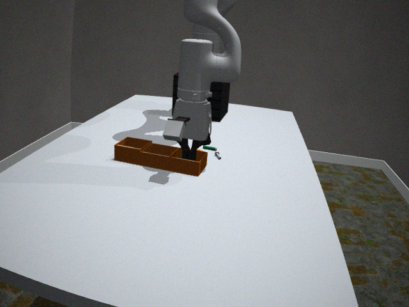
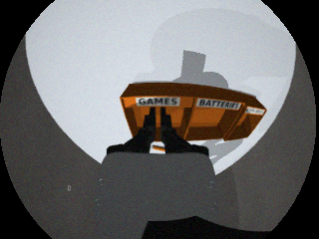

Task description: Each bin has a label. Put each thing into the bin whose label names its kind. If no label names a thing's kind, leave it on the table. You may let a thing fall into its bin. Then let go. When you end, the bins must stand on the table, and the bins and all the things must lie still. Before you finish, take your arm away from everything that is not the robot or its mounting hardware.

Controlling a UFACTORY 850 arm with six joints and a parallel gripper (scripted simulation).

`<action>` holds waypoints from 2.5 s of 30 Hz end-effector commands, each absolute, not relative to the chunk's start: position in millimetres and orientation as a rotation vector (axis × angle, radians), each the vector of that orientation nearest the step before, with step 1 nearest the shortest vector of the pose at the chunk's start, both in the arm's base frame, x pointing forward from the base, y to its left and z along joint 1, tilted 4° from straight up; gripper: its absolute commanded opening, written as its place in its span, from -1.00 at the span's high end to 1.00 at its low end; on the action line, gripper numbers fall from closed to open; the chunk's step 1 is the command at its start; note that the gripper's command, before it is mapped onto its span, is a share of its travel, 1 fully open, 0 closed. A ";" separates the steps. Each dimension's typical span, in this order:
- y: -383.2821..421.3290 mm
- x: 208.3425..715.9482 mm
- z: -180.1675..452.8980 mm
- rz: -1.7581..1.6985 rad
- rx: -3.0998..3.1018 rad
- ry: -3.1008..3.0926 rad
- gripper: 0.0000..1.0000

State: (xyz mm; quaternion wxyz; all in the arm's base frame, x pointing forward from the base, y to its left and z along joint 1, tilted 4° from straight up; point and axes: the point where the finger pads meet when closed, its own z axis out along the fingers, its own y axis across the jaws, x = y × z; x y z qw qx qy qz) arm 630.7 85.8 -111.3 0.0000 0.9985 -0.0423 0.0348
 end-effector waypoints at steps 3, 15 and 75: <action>86.0 631.7 -110.4 0.113 3.137 -0.133 0.85; 86.0 630.7 -97.1 0.112 3.137 -0.133 0.85; 117.0 571.3 11.6 0.106 3.081 0.504 0.42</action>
